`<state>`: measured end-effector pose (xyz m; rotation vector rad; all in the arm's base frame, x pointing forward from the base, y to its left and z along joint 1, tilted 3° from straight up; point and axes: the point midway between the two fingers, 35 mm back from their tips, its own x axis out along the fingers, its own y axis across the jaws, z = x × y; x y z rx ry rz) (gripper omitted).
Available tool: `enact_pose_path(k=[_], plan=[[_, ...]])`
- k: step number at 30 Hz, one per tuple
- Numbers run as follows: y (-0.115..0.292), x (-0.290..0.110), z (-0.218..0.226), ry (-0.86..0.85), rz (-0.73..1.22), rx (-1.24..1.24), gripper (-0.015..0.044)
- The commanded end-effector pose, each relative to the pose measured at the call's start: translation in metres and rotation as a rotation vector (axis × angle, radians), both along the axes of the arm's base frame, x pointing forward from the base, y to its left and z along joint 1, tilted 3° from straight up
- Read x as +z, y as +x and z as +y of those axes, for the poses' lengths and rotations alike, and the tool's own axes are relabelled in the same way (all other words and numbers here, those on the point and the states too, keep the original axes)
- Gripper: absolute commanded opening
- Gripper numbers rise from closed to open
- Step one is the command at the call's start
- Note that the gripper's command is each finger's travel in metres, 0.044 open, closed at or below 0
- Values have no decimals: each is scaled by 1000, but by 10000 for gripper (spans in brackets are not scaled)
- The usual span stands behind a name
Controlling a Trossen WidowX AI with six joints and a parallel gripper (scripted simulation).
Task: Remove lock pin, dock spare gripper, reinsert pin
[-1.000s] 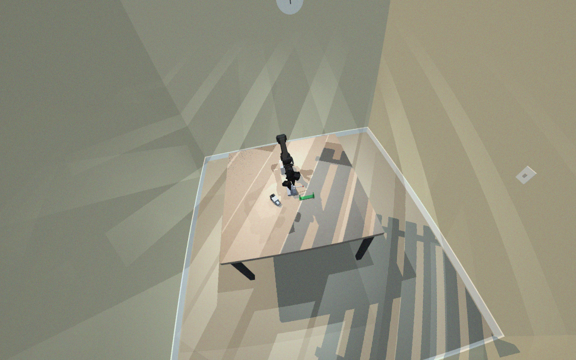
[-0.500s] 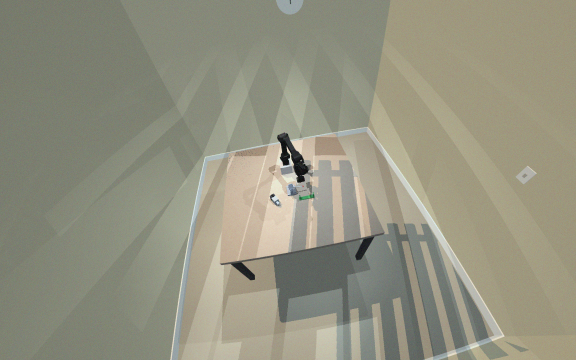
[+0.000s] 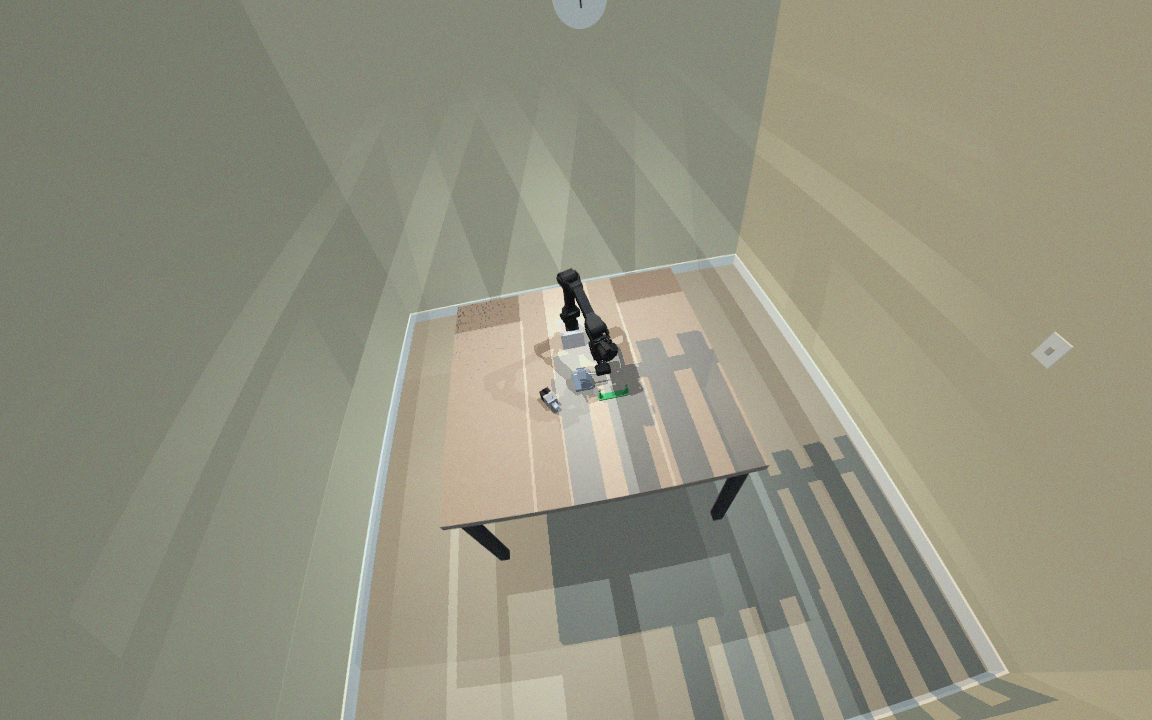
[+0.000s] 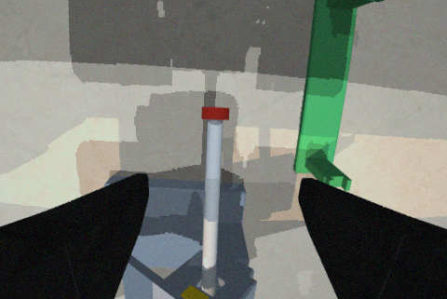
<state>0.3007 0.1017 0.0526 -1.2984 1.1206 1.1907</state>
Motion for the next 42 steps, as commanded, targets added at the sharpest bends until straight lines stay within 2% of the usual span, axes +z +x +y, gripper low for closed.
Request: enact_pose_path(k=[1,30,38,42], plan=[[-1,-8,0,-3,8,-3,300],[1,-55,0,-3,8,-3,300],[1,-58,0,-3,8,-3,300],[1,-58,0,-3,8,-3,195]])
